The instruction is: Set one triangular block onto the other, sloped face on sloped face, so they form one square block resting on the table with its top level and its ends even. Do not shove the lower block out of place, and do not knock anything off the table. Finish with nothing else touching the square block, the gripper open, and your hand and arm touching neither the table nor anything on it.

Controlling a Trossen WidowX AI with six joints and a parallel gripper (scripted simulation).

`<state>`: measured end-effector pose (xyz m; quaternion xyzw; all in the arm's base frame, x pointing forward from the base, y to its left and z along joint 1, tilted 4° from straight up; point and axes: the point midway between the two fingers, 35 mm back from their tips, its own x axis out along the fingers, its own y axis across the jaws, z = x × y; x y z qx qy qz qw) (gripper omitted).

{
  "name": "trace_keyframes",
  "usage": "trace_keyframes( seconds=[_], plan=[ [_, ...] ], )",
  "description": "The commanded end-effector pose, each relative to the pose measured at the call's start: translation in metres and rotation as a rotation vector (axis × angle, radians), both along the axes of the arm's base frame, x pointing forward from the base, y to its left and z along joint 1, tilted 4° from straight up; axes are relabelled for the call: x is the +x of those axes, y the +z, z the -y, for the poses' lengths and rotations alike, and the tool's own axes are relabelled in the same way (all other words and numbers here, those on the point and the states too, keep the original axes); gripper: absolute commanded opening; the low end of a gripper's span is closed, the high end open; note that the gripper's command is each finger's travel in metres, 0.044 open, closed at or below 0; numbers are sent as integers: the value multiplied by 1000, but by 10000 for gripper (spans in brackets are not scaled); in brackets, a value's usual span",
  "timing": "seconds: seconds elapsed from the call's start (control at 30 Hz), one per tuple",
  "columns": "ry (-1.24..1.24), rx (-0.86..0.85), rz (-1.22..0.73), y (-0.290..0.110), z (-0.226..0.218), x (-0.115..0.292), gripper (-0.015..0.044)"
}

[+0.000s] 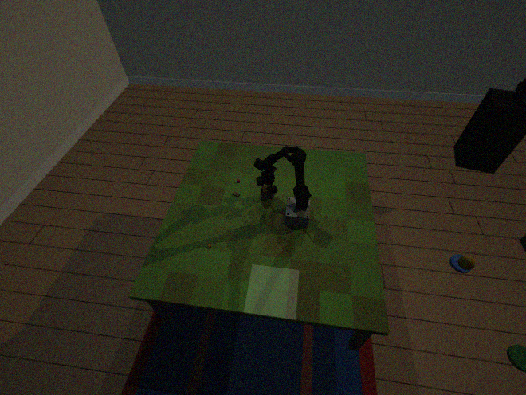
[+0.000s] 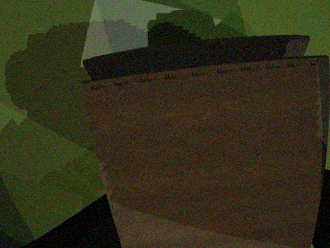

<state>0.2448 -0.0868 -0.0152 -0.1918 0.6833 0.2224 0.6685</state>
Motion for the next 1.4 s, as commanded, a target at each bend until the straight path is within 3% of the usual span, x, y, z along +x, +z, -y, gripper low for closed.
trace_keyframes(
  seconds=[0.0, 1.37],
  plan=[
    [-3, 6, 0, -3, -2, 0, 0],
    [-1, 4, -2, -7, -3, 1, 0]
  ],
)
